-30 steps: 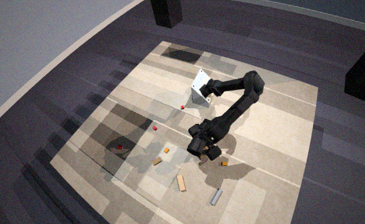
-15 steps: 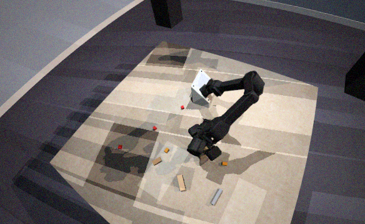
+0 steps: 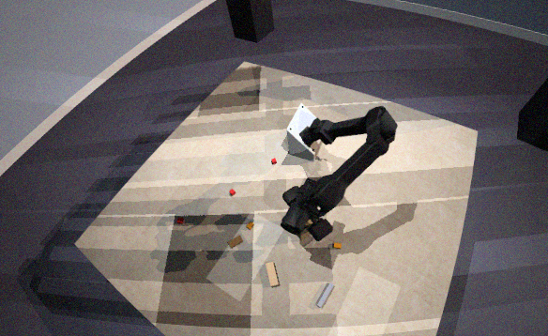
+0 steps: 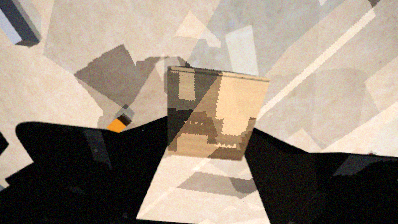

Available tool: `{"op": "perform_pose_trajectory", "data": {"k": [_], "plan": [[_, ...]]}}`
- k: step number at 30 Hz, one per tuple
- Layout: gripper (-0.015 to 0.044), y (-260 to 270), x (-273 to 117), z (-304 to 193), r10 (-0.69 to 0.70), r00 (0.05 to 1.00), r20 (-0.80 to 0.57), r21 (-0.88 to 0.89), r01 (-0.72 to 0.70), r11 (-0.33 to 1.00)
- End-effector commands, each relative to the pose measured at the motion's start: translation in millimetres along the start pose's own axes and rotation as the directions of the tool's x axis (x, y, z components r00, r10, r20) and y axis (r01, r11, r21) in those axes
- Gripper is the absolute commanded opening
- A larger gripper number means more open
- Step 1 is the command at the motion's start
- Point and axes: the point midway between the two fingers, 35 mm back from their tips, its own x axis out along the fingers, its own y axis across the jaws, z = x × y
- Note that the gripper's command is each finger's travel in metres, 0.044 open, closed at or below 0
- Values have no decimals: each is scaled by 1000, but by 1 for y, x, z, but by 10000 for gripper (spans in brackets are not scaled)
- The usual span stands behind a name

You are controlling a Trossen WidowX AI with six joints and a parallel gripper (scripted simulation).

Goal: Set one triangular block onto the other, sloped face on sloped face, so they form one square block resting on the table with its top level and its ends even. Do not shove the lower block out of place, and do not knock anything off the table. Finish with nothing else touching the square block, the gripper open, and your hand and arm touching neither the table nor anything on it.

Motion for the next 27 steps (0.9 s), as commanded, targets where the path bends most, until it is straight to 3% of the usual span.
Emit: {"op": "perform_pose_trajectory", "data": {"k": [1,9,18,25,27], "plan": [[236,0,0,0,0,1000,0,0,0,1000],[440,0,0,0,0,1000,0,0,0,1000],[440,0,-3,1,0,1000,1,0,0,1000],[440,0,-99,3,-6,1000,3,1,6,1000],[440,0,-110,1,-5,1000,1,1,5,1000]]}}
